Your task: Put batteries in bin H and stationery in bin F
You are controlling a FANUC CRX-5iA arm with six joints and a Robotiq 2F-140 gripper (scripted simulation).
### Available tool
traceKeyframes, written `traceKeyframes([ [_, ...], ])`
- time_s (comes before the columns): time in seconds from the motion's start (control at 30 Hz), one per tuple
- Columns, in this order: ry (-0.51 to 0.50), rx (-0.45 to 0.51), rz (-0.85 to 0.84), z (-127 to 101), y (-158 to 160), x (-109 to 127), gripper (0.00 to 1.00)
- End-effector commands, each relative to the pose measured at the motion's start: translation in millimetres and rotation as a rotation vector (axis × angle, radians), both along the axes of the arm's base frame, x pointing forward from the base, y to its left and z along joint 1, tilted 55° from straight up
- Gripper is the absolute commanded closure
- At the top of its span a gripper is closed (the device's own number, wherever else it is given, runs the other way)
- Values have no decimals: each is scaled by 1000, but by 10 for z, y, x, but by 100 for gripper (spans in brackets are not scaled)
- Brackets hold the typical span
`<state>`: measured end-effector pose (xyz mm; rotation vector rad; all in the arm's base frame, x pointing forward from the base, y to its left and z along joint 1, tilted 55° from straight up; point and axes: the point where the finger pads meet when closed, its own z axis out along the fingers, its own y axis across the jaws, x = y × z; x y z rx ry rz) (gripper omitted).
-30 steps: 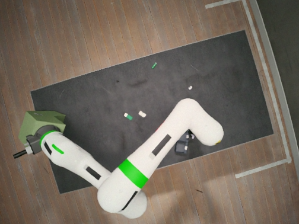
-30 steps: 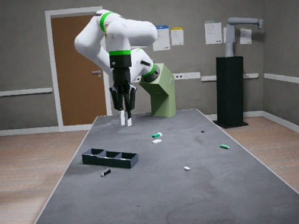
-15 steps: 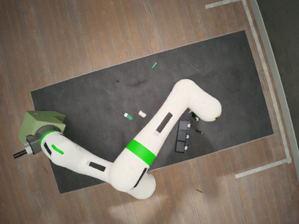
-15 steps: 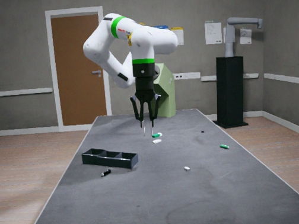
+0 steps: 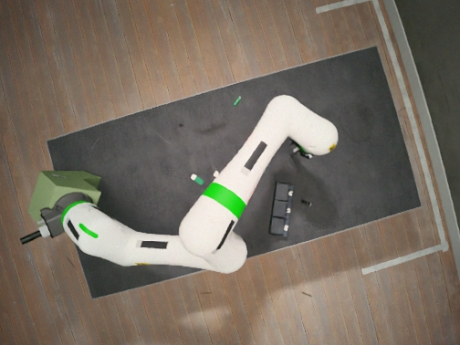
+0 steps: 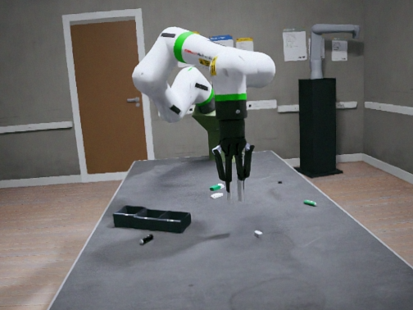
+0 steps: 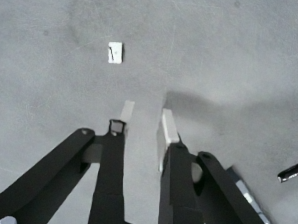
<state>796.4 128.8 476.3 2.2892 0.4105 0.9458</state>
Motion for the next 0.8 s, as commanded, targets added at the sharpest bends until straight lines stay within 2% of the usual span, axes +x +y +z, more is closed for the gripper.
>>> traceKeyframes([
  [0.0, 68, -65, 44, -77, 189, 223, 74],
  [0.03, 113, -116, 81, -106, 244, 279, 74],
  [0.23, 114, -118, 82, -239, 545, 560, 74],
  [0.77, 114, -118, 82, -225, 535, 566, 74],
])
